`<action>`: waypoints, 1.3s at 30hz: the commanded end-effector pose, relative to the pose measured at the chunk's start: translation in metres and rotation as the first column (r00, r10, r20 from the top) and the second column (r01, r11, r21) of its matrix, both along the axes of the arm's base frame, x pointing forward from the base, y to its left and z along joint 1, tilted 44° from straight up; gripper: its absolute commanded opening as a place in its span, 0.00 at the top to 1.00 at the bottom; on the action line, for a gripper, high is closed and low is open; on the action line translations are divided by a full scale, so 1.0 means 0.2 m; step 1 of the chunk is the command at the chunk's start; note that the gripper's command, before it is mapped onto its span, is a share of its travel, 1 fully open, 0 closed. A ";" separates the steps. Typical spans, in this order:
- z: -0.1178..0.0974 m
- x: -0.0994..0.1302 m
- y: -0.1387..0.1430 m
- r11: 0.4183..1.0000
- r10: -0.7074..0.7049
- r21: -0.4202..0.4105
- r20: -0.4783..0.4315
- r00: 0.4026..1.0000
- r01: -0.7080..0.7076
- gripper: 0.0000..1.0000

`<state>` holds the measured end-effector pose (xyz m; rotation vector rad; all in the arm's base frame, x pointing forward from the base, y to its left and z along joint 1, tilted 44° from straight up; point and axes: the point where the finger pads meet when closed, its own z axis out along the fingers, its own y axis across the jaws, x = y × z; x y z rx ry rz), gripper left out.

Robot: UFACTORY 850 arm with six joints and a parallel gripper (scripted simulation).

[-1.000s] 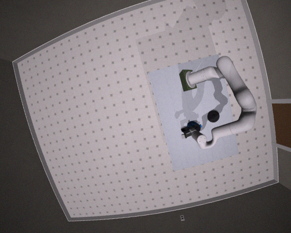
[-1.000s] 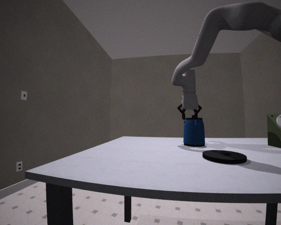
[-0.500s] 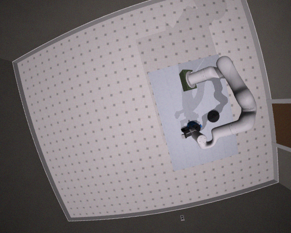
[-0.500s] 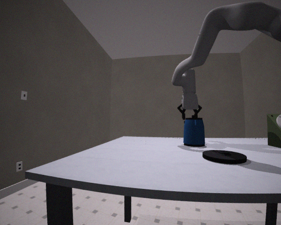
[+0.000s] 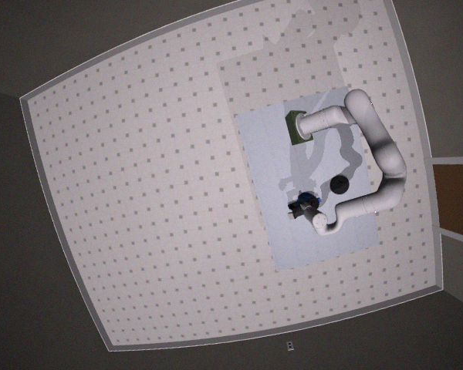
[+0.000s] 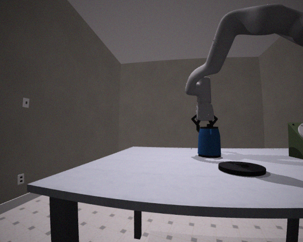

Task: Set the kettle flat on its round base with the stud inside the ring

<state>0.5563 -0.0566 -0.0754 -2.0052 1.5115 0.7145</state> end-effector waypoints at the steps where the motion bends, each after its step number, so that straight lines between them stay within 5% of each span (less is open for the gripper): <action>1: -0.03 0.00 0.03 1.000 -0.001 -0.001 0.002 1.000 0.001 0.19; 39: -0.05 0.00 0.05 1.000 -0.001 -0.001 0.002 1.000 0.001 0.19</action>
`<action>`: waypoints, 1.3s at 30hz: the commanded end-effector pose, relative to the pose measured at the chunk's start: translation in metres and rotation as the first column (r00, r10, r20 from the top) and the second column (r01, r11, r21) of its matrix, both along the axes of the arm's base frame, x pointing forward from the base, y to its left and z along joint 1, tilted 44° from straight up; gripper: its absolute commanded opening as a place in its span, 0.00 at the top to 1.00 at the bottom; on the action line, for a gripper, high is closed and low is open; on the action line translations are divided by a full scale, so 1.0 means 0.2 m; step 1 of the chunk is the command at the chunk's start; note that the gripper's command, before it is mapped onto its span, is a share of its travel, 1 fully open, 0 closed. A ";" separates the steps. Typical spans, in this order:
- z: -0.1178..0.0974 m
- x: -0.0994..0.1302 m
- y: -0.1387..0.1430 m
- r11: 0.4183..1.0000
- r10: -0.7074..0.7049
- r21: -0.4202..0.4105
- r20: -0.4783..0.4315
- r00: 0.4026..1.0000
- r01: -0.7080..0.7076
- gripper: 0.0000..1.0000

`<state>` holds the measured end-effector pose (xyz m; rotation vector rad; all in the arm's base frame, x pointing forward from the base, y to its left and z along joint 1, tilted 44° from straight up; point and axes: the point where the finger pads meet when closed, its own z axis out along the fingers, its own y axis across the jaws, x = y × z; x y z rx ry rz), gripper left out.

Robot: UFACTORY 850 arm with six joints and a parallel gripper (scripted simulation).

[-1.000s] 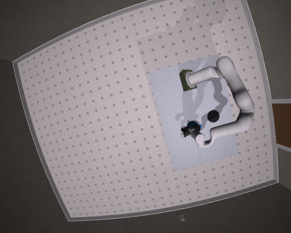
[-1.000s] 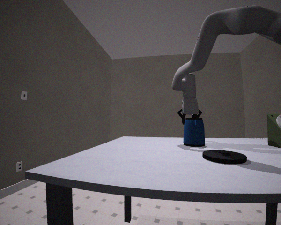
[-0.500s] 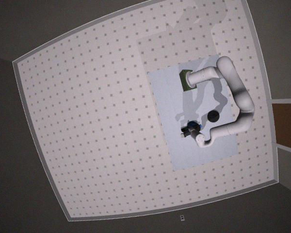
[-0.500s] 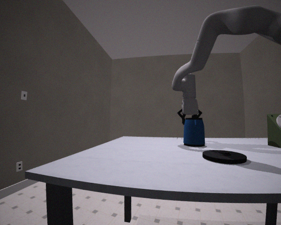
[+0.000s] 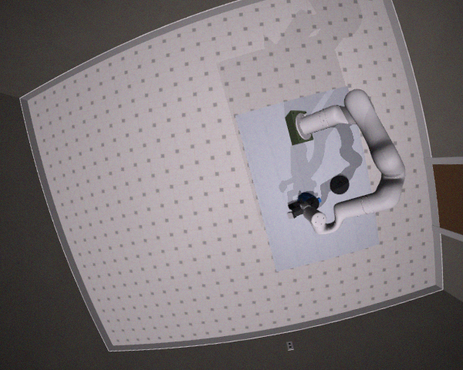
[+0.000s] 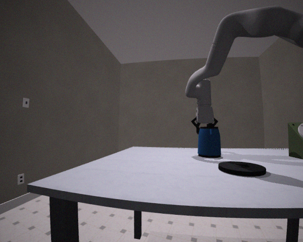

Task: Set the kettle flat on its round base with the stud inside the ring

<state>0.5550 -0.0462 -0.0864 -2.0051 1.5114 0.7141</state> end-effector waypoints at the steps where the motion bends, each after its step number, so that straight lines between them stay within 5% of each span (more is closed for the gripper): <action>1: 0.00 0.00 0.00 1.000 -0.001 -0.001 0.002 1.000 0.001 0.19; 6: 0.00 0.00 0.00 1.000 -0.001 -0.001 0.002 1.000 0.001 0.19; 7: 0.00 0.00 0.00 1.000 -0.001 -0.001 0.002 1.000 0.001 1.00; 39: 0.00 0.00 0.00 1.000 -0.001 -0.001 0.002 1.000 0.001 1.00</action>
